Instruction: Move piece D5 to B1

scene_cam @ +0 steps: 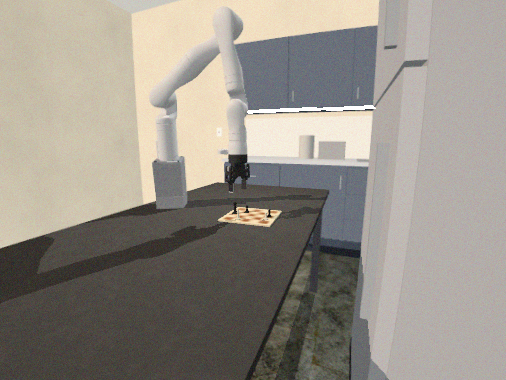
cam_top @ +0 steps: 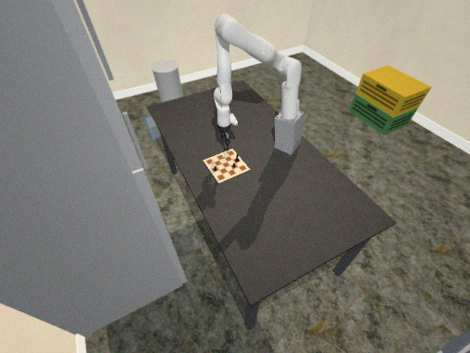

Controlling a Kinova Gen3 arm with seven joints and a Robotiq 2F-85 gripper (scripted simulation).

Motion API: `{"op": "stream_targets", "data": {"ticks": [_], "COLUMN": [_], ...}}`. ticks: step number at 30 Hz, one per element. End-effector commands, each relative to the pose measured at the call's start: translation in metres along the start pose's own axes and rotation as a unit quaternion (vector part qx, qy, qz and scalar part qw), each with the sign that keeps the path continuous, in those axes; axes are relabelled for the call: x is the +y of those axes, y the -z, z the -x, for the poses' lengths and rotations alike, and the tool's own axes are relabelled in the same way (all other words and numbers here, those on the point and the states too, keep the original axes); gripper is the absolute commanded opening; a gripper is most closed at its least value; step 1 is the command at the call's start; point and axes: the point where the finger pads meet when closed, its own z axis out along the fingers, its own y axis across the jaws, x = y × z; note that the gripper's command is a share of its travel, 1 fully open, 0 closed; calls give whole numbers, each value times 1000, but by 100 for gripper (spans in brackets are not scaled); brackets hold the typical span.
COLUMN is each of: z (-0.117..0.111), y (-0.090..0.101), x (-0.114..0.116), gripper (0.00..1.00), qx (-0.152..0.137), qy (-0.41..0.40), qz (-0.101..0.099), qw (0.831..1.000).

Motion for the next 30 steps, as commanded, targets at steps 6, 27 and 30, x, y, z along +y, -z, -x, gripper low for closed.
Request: {"op": "stream_targets", "data": {"ticks": [6, 27, 30], "z": [0, 0, 0], "y": [-2, -2, -2], "x": [-1, -1, -1], "gripper": [100, 37, 37], "qx": [0, 0, 0], "qy": [13, 13, 13], "qz": [1, 1, 1], "qw": [1000, 1000, 1000]}}
